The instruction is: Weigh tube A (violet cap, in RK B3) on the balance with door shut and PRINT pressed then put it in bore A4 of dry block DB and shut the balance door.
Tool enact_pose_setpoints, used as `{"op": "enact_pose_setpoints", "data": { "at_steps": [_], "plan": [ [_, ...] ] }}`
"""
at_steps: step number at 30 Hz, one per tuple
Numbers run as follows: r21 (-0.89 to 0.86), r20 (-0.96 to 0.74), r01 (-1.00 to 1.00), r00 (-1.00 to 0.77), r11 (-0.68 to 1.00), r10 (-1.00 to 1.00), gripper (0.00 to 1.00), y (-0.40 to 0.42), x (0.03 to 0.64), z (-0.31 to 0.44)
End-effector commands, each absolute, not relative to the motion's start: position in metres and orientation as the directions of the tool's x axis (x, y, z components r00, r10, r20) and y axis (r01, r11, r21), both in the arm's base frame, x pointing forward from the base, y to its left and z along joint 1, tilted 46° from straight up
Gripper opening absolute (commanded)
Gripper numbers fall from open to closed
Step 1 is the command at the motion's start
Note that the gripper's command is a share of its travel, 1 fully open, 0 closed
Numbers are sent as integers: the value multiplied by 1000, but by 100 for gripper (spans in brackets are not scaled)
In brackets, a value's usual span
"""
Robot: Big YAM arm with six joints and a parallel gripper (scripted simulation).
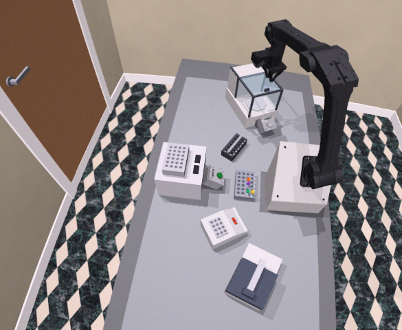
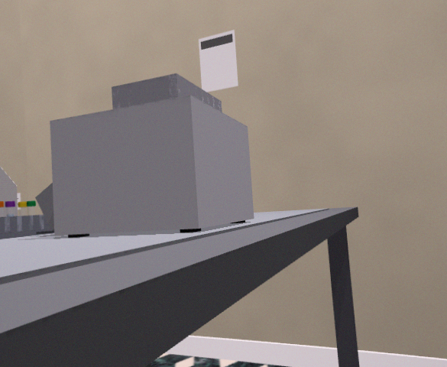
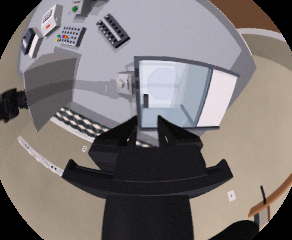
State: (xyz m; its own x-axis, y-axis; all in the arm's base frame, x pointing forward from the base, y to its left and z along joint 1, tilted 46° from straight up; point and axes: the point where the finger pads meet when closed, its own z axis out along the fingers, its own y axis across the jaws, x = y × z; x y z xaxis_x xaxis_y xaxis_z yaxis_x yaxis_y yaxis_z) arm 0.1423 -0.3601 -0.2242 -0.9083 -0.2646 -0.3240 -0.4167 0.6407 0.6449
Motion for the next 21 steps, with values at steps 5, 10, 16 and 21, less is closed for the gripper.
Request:
{"op": "enact_pose_setpoints", "data": {
  "at_steps": [5, 10, 16, 21],
  "plan": [
    [624, -326, -421, -906, 659, -271, 30, -373, 144, -210],
    [638, -320, -419, -907, 645, -273, 30, -354, 148, -230],
    [648, -319, -411, -911, 642, -260, 30, -347, 144, -239],
    [638, -320, -416, -909, 648, -269, 30, -346, 148, -245]
  ]
}}
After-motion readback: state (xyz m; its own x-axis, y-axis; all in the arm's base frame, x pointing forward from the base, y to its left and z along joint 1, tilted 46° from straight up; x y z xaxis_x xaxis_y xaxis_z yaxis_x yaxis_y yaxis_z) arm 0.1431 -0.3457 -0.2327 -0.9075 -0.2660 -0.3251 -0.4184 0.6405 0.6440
